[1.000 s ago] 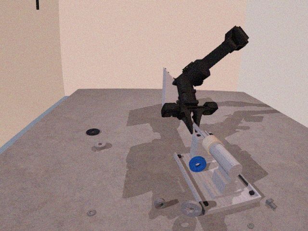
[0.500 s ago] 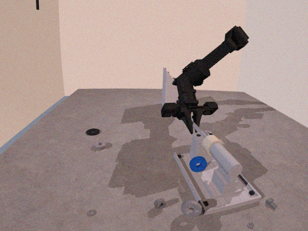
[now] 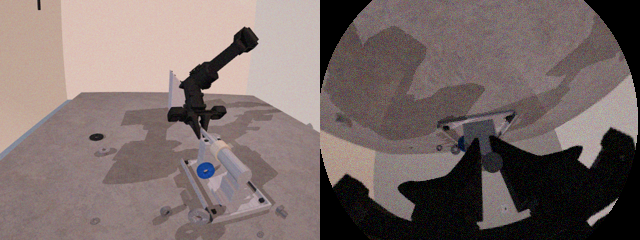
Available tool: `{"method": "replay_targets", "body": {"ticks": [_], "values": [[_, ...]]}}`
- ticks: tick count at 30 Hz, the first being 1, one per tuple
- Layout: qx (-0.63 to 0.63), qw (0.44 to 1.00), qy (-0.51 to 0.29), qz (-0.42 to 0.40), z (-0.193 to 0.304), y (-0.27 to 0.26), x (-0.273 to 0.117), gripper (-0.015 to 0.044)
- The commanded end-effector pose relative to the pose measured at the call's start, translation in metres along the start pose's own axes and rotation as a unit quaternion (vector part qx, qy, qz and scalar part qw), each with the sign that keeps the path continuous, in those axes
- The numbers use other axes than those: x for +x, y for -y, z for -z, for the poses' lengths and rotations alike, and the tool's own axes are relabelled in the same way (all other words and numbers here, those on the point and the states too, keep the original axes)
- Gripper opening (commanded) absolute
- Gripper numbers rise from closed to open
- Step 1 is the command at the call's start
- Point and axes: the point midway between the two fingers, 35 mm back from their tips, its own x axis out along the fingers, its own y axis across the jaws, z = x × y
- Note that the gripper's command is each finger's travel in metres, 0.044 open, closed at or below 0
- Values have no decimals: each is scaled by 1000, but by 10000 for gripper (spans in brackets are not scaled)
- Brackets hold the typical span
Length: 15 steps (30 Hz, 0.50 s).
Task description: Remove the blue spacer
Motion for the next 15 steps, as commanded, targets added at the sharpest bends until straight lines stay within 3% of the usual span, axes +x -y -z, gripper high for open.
{"method": "replay_targets", "body": {"ticks": [1,15], "values": [[-5,1000,-6,0,5,0,2,0],[-5,1000,-6,0,4,0,1,0]]}}
